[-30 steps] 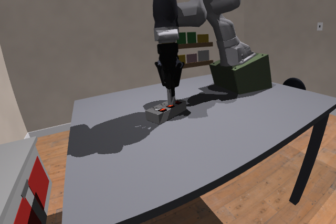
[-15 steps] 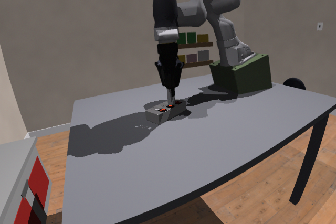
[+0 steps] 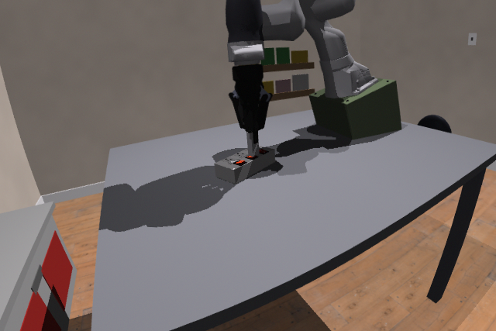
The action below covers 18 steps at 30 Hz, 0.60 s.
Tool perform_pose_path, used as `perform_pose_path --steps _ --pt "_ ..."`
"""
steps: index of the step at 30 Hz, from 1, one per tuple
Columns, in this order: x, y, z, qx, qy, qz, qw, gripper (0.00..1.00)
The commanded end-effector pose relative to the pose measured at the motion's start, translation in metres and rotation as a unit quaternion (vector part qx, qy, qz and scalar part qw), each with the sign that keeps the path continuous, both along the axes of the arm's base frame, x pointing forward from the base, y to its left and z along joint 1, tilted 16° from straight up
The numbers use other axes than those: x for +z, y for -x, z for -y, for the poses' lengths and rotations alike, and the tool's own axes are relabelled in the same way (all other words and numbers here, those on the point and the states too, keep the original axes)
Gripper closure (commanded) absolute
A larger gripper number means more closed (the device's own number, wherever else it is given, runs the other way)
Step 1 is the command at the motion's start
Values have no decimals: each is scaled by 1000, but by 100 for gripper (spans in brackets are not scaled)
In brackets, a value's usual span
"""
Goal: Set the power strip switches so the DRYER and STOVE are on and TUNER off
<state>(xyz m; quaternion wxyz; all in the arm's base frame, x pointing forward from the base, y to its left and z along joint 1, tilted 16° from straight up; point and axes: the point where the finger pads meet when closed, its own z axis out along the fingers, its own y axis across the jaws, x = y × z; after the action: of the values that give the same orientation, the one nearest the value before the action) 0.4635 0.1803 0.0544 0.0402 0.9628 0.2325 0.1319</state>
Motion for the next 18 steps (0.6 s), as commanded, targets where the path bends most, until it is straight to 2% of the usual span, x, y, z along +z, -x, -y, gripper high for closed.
perform_pose_path --steps 1,18 --pt "-1 -2 0 -3 -1 2 1000 100" --pt "-7 -3 1 -3 -1 2 1000 100"
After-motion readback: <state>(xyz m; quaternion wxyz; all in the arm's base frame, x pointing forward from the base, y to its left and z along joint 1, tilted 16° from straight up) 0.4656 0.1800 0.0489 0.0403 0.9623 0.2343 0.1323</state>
